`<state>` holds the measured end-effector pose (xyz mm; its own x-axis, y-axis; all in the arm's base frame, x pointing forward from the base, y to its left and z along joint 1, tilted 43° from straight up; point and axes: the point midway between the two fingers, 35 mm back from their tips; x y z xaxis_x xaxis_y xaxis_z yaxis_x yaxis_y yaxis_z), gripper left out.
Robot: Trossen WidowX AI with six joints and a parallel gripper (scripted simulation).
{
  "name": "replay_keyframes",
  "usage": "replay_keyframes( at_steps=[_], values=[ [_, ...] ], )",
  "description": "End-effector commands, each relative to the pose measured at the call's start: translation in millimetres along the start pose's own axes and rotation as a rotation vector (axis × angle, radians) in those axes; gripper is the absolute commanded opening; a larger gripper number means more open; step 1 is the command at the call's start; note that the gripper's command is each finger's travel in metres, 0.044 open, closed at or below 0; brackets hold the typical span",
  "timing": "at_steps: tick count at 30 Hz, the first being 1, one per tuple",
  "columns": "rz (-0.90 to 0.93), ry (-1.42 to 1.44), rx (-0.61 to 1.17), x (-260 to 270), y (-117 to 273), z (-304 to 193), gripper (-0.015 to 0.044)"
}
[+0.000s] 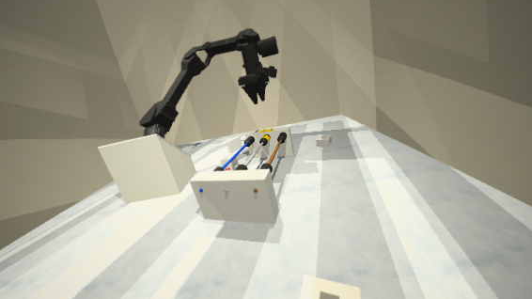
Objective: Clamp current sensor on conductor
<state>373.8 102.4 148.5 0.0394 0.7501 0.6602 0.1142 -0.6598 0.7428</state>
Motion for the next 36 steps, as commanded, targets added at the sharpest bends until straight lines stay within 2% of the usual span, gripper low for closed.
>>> replay_keyframes(
  at_steps=[1,15,25,36],
  values=[
    [0.009,-0.002,-0.003,4.0,2.8,0.1,0.0440],
    [0.009,0.003,-0.003,0.4,-0.3,-1.8,0.0440],
    [0.008,0.073,-0.001,-54.2,-51.0,-46.4,0.0440],
    [0.009,0.150,0.002,-107.2,-108.7,-129.8,0.0440]
  ],
)
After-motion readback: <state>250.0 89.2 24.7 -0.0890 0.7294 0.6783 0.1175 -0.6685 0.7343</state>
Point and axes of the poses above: the point midway between the two fingers, 35 mm back from their tips, its own y axis back along the fingers, its own x axis across the jaws, z = x × y, and after that the axes turned 6 degrees about y, right-handed
